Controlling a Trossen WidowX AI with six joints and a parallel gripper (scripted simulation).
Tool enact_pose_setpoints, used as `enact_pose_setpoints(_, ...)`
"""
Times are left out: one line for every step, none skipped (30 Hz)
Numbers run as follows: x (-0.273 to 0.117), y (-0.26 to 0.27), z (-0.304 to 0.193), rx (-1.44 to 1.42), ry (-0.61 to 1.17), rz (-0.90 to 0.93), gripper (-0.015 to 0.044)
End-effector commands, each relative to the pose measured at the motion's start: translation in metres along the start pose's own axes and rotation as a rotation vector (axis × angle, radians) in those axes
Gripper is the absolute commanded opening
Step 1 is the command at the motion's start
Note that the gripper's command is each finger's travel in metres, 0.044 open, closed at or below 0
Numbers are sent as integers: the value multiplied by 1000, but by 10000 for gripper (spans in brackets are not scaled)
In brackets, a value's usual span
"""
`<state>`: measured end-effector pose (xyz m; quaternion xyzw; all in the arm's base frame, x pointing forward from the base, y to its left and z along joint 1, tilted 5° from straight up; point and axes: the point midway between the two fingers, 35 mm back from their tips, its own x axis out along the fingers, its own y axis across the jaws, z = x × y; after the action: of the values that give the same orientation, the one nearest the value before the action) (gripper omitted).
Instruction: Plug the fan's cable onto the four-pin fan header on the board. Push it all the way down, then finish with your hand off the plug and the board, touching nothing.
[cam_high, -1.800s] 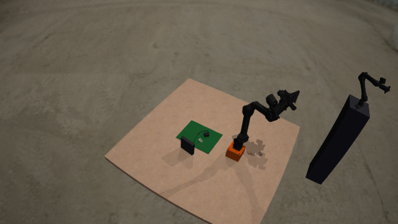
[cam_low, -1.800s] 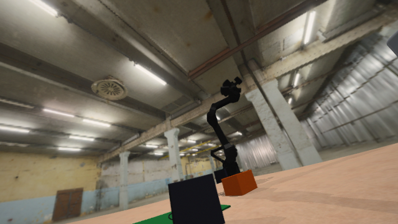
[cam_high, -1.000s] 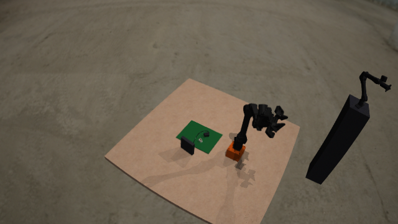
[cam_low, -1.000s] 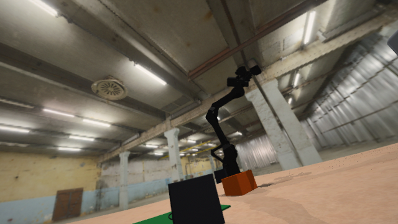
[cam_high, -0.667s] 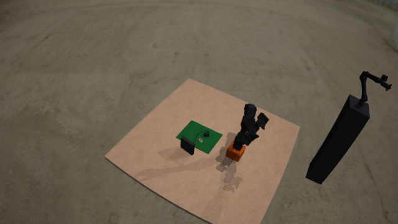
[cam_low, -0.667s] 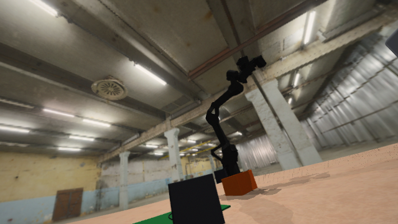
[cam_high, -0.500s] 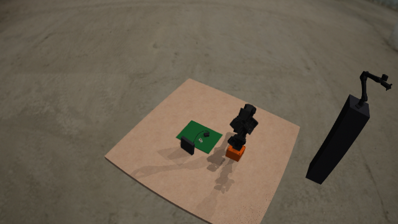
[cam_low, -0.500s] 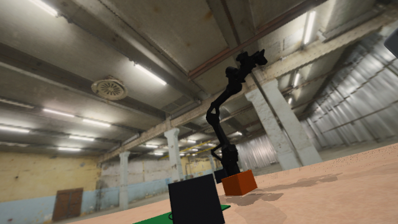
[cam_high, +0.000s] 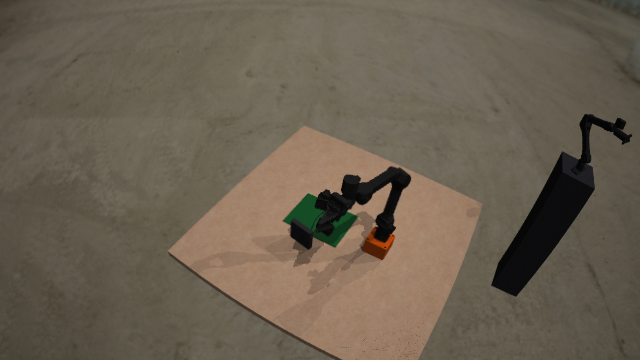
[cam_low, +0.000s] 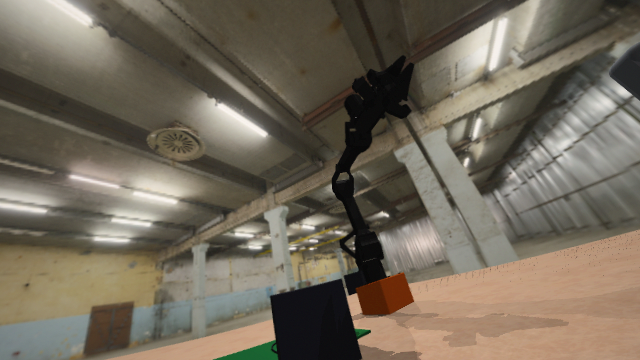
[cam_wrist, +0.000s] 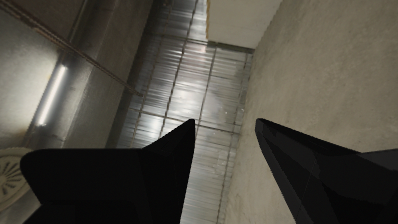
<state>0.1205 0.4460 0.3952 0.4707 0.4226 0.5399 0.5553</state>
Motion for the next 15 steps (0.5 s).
enact_pose_setpoints(-12, -47, 48, 100, -125, -140, 210)
enact_pose_setpoints(-17, -60, 61, 129, -158, -176, 210)
enact_pose_setpoints(-23, -72, 72, 159, -191, -210, 210)
enact_pose_setpoints(-29, -84, 84, 190, -226, -244, 210)
enact_pose_setpoints(-36, -96, 95, 222, -261, -277, 210)
enact_pose_setpoints(-44, -108, 106, 254, -296, -309, 210)
enact_pose_setpoints(-52, -120, 117, 286, -332, -340, 210)
enact_pose_setpoints(-61, -132, 127, 319, -369, -371, 210)
enact_pose_setpoints(-71, -143, 137, 353, -405, -401, 210)
enact_pose_setpoints(-81, -155, 146, 387, -443, -430, 210)
enact_pose_setpoints(-91, -166, 155, 424, -482, -458, 210)
enact_pose_setpoints(-103, -177, 163, 461, -521, -486, 210)
enact_pose_setpoints(-114, -188, 171, 498, -560, -513, 210)
enact_pose_setpoints(-127, -199, 178, 536, -600, -539, 210)
enact_pose_setpoints(-139, -209, 185, 575, -641, -564, 210)
